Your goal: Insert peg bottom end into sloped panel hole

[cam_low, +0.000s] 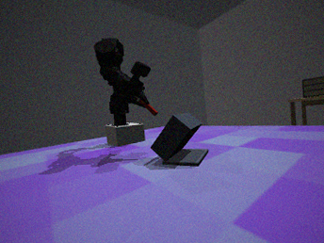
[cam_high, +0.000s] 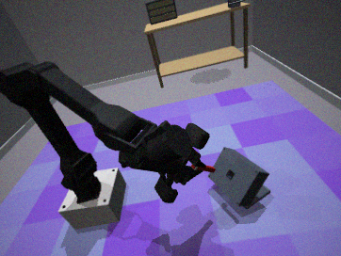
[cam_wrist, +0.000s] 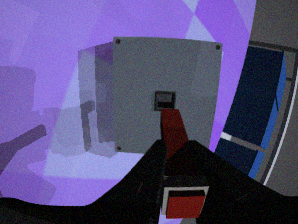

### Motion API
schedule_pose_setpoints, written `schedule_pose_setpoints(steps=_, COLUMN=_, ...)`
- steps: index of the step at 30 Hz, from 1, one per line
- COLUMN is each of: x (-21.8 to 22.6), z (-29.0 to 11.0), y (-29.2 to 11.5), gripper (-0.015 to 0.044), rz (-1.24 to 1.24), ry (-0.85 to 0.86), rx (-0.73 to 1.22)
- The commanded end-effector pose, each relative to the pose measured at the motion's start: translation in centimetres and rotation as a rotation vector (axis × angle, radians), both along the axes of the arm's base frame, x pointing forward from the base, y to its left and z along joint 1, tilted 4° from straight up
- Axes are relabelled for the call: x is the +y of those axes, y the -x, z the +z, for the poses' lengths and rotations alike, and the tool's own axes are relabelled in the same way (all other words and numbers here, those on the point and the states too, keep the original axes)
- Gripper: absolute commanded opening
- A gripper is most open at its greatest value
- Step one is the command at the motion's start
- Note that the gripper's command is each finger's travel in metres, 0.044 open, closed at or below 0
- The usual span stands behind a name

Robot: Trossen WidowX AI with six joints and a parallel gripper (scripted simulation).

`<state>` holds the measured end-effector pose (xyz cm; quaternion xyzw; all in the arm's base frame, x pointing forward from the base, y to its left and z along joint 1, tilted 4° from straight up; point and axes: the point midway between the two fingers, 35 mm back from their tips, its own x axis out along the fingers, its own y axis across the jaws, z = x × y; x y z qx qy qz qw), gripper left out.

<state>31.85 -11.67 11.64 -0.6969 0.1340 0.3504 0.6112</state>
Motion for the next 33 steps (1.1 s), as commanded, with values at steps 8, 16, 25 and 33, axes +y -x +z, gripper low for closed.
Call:
schedule_pose_setpoints(steps=8, x=0.0, z=-1.2, y=-1.2, gripper=0.0000, rz=-0.011, ry=-0.006, rx=-0.016)
schedule_pose_setpoints(steps=16, x=0.0, z=-1.9, y=-2.1, gripper=0.0000, rz=-0.017, ry=-0.005, rx=-0.031)
schedule_pose_setpoints(steps=25, x=0.0, z=-2.4, y=-2.6, gripper=0.0000, rz=-0.021, ry=-0.005, rx=-0.042)
schedule_pose_setpoints(steps=33, x=0.1, z=-2.7, y=-2.9, gripper=0.0000, rz=-0.023, ry=-0.005, rx=-0.045)
